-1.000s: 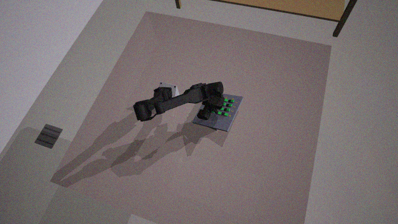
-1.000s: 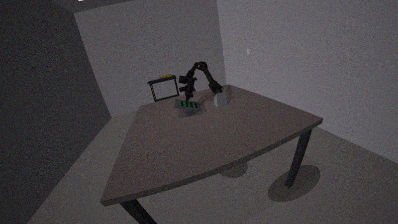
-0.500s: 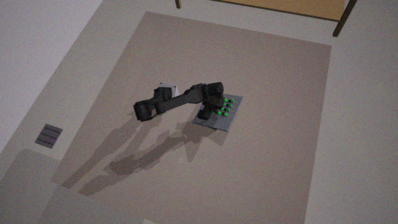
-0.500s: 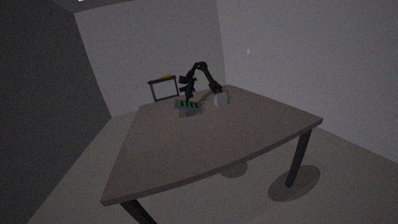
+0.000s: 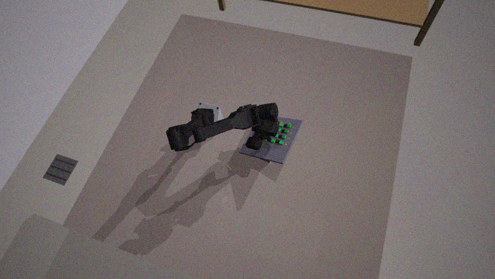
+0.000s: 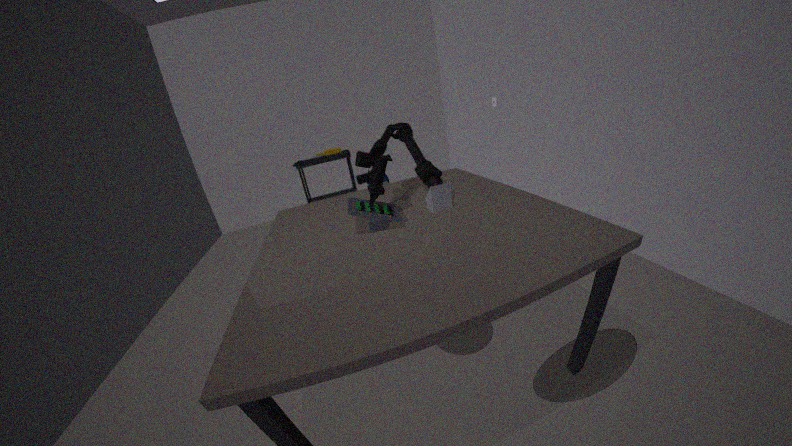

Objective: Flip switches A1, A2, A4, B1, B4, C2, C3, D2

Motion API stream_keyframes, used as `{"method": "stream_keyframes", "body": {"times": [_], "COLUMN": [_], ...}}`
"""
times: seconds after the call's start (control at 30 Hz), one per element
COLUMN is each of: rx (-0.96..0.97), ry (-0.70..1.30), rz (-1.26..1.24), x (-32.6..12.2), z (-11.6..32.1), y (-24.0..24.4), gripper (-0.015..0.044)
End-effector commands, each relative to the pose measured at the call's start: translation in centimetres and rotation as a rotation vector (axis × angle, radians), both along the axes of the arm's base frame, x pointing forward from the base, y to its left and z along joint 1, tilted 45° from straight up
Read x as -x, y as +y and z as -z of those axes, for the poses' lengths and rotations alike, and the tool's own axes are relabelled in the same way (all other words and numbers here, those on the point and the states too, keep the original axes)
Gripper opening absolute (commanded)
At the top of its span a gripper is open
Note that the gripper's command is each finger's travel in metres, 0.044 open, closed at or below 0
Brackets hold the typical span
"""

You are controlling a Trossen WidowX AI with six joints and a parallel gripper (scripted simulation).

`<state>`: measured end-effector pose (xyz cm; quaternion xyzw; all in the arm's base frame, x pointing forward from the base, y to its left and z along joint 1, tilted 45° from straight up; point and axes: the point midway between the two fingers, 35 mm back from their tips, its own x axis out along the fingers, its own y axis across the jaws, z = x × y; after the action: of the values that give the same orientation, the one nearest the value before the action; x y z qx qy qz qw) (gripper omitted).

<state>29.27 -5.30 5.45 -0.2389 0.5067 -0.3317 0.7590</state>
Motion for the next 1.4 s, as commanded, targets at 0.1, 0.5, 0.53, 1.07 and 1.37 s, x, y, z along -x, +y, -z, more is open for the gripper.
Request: {"method": "stream_keyframes", "body": {"times": [0.1,0.5,0.53,1.07,1.37], "rx": [-0.001,-0.012,-0.013,-0.018,-0.018], "ry": [0.004,0.024,0.024,0.039,0.039], "rz": [-0.003,0.015,0.015,0.034,0.034], "x": [0.0,1.5,1.5,1.1,0.7], "z": [0.1,-3.1,-2.2,3.0,3.9], "y": [-0.1,5.5,6.3,5.9,4.9], "gripper": [0.0000,0.0000,0.0000,0.0000,0.0000]}}
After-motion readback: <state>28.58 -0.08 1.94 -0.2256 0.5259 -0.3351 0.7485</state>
